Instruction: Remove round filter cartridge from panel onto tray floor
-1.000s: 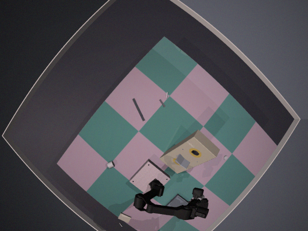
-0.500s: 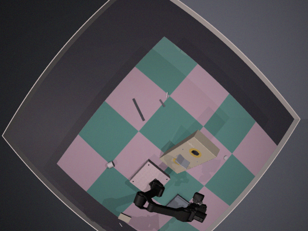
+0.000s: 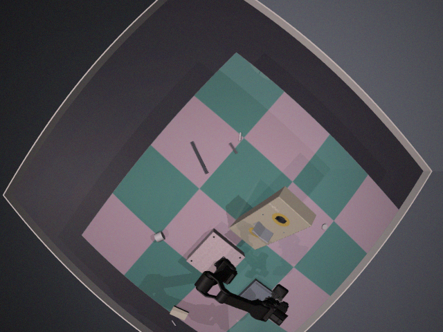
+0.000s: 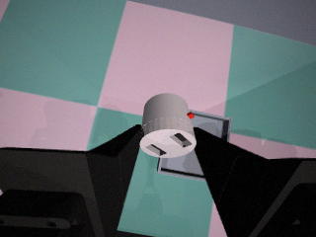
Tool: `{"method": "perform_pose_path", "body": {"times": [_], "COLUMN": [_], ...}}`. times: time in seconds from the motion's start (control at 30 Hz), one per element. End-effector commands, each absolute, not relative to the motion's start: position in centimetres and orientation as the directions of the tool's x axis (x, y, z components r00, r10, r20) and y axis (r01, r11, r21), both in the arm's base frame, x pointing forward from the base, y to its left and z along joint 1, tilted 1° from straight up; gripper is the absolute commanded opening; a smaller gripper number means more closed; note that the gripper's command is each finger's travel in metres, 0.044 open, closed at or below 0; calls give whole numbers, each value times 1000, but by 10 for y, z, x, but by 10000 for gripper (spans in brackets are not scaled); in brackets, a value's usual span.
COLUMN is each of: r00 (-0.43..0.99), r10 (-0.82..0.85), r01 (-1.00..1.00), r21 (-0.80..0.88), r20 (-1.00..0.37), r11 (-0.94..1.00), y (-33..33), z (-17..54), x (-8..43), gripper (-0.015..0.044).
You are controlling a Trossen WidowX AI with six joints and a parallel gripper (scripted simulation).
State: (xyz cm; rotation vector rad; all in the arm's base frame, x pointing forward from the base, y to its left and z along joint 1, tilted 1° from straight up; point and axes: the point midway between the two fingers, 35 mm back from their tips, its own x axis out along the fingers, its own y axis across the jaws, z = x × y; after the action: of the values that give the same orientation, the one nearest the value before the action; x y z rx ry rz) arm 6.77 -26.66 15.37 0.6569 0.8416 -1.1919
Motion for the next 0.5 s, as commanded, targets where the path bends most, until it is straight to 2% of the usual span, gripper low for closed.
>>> {"method": "perform_pose_path", "body": {"times": [0.0, 0.47], "r00": [107, -15], "r10": [-529, -536], "r01": [984, 998], "r21": [12, 17], "r20": [-842, -844], "r11": [180, -54], "y": [-271, -267], "z": [135, 80], "x": [48, -16], "gripper": [0, 0]}}
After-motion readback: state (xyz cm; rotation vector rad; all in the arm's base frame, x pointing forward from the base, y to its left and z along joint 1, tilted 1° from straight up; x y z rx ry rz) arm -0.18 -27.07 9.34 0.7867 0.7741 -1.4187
